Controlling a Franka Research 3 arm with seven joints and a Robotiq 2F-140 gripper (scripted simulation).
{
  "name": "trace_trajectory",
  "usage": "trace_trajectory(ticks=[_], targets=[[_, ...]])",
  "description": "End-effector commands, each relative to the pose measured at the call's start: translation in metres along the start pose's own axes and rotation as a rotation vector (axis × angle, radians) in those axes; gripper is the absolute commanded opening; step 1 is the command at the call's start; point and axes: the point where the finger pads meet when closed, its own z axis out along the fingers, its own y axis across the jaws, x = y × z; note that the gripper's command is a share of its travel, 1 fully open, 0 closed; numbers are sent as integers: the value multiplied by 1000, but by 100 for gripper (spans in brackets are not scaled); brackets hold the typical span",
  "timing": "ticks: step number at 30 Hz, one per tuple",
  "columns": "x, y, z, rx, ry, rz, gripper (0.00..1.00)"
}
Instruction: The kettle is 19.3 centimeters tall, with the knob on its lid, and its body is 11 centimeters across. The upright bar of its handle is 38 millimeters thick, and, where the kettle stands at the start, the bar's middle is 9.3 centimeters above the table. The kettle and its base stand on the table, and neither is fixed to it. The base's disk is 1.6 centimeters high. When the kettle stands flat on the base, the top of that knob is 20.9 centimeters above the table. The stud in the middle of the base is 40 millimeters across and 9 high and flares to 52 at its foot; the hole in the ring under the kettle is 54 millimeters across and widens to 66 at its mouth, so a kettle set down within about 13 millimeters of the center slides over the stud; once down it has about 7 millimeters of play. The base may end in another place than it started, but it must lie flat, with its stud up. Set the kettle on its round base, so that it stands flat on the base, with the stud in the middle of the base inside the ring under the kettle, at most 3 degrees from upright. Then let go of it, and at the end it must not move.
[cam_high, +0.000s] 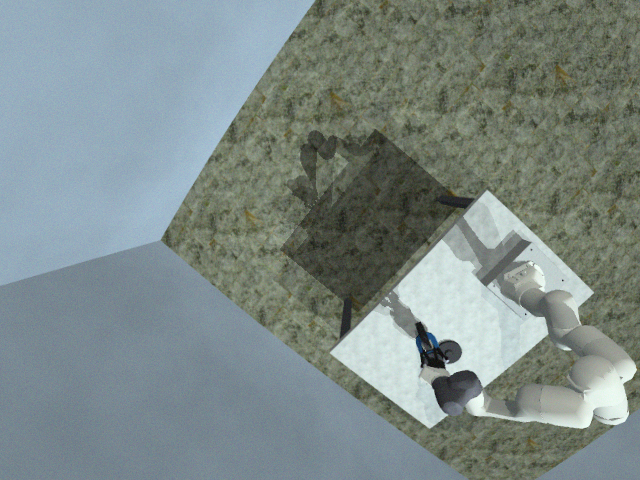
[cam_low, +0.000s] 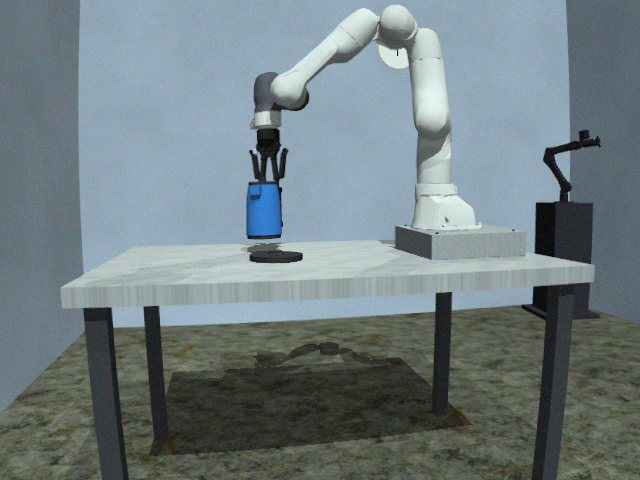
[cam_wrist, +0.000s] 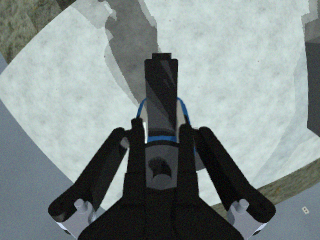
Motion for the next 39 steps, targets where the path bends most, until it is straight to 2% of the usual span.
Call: trace_trajectory(ticks=[1,9,11,26,28,39], targets=[[-13,2,-4,17,-3,27,0],[-38,18,-4,17,-3,27,0],[-38,18,-4,17,-3,27,0],[-90,52,-4,17,-3,27,0],[-90,52,-4,17,-3,27,0],[-123,74,-3,17,-3,27,0]])
